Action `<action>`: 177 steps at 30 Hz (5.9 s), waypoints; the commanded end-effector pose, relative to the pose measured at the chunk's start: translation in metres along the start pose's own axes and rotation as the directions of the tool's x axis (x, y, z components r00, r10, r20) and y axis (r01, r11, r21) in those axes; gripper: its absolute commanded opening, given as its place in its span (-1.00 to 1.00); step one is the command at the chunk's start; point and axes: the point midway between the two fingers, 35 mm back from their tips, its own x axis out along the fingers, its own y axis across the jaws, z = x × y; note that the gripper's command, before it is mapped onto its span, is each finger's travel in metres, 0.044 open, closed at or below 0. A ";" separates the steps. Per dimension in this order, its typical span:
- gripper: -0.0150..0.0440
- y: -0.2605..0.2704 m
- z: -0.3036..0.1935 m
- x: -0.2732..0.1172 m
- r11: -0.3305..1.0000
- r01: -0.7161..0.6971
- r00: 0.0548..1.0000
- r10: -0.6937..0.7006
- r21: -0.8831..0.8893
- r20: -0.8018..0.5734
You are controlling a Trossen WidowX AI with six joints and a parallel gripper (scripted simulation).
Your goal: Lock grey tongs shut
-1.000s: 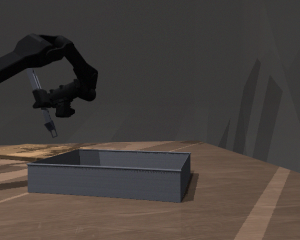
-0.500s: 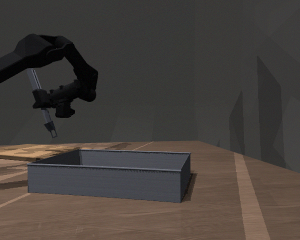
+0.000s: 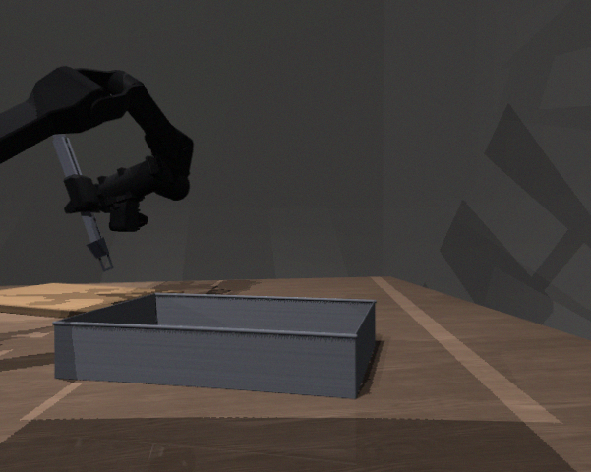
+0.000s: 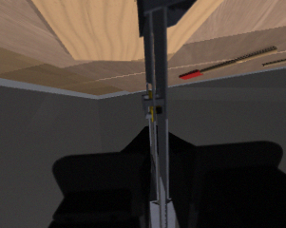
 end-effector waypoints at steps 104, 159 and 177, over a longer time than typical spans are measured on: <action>-1.00 0.003 0.075 0.066 0.999 -0.001 0.397 0.030 -0.032 0.917; 1.00 -0.035 0.035 -0.104 1.000 0.000 0.355 0.006 -0.007 0.935; 1.00 -0.039 -0.007 -0.116 0.998 0.049 0.340 0.024 -0.043 0.940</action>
